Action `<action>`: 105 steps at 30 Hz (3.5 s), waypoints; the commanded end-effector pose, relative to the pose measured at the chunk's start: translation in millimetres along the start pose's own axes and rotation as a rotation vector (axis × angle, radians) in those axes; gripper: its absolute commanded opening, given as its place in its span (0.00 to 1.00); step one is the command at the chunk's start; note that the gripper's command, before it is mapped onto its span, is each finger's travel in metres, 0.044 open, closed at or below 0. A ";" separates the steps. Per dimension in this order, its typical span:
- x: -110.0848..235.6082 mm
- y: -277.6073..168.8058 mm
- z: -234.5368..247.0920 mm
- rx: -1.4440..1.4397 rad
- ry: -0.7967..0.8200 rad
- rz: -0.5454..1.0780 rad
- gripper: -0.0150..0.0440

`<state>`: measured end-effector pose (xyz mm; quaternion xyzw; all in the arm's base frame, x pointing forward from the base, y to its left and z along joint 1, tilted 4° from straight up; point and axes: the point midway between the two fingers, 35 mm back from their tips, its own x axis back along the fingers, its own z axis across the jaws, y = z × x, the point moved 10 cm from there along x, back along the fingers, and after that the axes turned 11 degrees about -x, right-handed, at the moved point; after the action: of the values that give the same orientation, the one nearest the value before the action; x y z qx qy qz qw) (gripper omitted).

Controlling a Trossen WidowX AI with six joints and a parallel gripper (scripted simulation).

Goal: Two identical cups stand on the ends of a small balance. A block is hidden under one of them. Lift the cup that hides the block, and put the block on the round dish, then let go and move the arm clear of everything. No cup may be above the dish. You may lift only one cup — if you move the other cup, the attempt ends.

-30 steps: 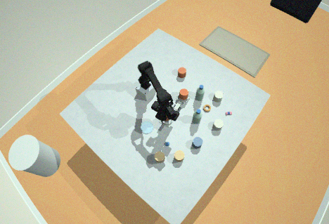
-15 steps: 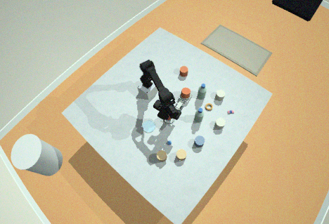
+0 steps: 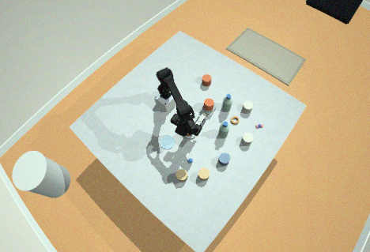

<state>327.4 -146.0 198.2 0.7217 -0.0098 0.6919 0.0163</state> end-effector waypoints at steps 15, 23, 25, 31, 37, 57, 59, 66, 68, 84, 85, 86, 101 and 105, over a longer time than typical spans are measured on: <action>-29.9 74.1 -56.9 -0.008 0.004 -0.010 0.25; -43.8 99.5 -88.0 -0.009 0.003 -0.014 0.25; -47.3 105.1 -96.2 -0.009 0.002 -0.015 0.25; -57.7 119.9 -121.8 -0.009 0.000 -0.017 0.25; -68.0 131.6 -148.4 -0.010 -0.003 -0.020 0.25; -109.9 145.7 -196.2 -0.011 -0.010 -0.023 0.25; -121.0 145.5 -196.5 -0.011 -0.010 -0.023 0.25; -125.9 145.3 -196.7 -0.011 -0.011 -0.023 0.25; -127.7 145.4 -196.7 -0.011 -0.011 -0.023 0.25; -138.2 145.8 -196.6 -0.015 -0.007 -0.025 0.48; -138.2 145.8 -196.6 -0.015 -0.007 -0.025 0.52; -138.2 145.8 -196.6 -0.015 -0.007 -0.025 0.57; -85.7 144.6 -196.2 -0.011 -0.010 -0.023 1.00; -85.7 144.6 -196.2 -0.011 -0.010 -0.023 1.00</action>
<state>123.2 -286.3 118.0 0.7227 -0.0004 0.6905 0.0310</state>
